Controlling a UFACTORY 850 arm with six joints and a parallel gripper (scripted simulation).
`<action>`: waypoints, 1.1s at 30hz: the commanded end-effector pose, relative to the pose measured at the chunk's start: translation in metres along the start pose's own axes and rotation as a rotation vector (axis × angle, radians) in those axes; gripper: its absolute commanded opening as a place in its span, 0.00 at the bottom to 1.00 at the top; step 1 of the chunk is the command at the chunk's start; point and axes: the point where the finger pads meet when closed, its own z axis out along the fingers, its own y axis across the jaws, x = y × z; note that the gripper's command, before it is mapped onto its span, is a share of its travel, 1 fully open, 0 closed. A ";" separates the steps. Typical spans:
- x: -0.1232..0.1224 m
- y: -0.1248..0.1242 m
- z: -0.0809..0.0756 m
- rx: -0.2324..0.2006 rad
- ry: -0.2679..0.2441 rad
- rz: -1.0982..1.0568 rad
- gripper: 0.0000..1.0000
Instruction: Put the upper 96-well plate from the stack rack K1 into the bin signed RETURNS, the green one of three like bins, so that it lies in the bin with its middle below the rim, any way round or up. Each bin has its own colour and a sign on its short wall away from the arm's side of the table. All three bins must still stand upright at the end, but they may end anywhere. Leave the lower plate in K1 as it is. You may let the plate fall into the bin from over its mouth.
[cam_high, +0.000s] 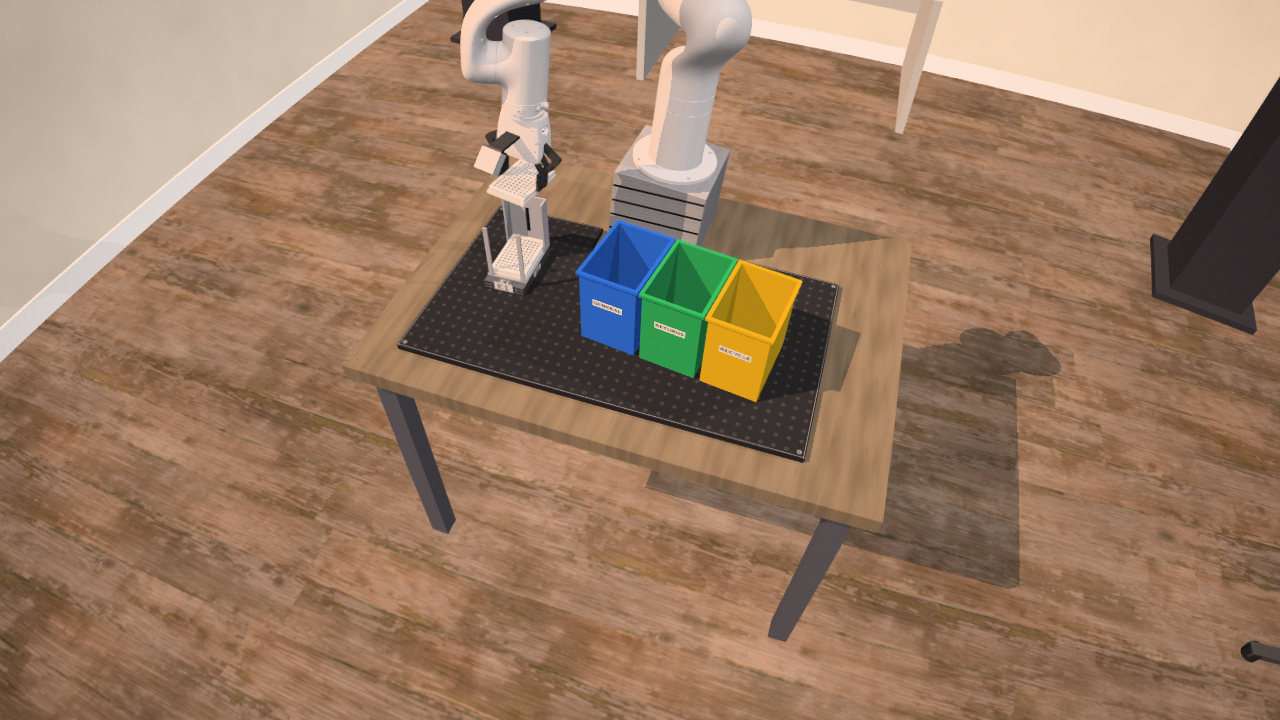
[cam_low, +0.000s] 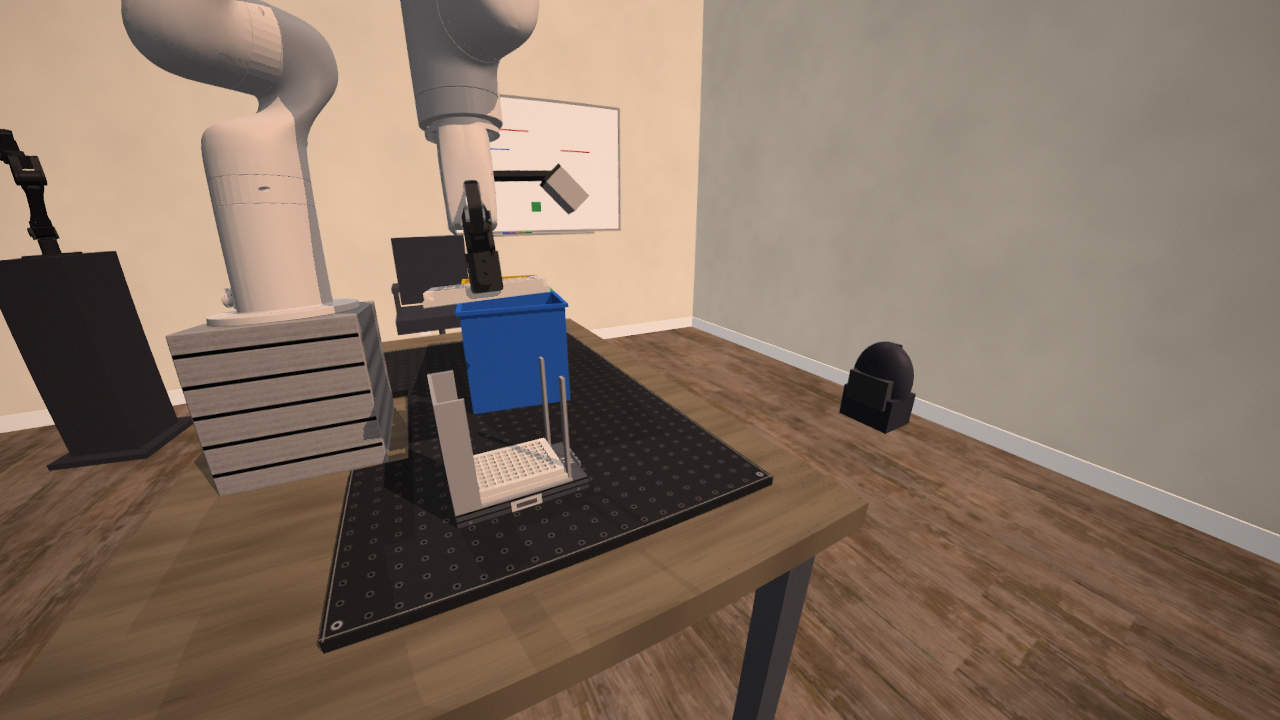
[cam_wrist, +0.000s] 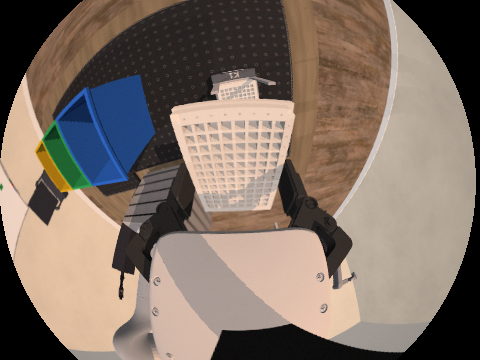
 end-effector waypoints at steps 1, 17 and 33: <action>0.003 -0.017 -0.002 0.084 -0.055 0.006 0.00; 0.008 -0.063 -0.003 0.084 -0.055 0.006 0.00; 0.013 -0.110 -0.005 0.084 -0.055 0.006 0.00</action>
